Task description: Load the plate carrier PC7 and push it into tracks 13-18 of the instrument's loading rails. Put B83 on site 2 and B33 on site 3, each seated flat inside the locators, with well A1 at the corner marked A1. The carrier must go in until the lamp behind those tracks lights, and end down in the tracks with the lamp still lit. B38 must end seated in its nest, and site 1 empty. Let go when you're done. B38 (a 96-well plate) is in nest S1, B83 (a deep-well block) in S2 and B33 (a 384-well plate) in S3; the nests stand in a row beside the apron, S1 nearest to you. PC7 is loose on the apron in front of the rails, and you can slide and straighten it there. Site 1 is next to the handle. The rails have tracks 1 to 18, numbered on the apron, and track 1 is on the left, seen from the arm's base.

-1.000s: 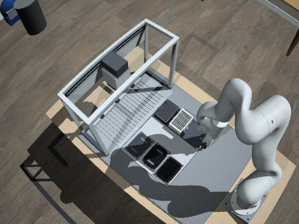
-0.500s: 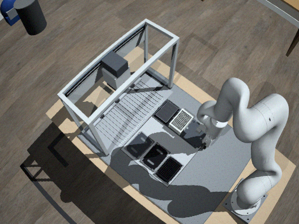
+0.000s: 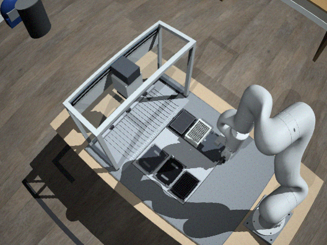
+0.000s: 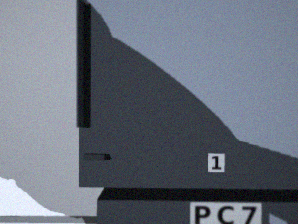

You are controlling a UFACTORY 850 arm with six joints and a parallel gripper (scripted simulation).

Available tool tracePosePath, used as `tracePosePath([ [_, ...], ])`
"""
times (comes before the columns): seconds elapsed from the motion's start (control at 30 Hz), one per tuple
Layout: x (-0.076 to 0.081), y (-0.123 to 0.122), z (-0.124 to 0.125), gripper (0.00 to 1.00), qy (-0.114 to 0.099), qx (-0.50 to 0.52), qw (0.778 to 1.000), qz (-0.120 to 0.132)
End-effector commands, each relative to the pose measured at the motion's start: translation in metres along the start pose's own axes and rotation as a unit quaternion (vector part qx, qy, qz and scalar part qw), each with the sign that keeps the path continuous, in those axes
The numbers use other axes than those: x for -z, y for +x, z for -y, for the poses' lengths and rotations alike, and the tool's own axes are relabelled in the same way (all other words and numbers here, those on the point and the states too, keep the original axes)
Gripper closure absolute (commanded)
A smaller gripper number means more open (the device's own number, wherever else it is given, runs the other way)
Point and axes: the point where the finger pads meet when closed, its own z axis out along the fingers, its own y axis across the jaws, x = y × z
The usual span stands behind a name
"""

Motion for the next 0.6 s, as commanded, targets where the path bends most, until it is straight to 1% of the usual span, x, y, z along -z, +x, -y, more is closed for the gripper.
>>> tracePosePath([
  [0.0,0.0,0.003,0.0,0.18,-0.002,0.0,1.0,-0.016],
  [0.57,0.001,0.018,0.0,0.18,-0.002,0.0,1.0,-0.016],
])
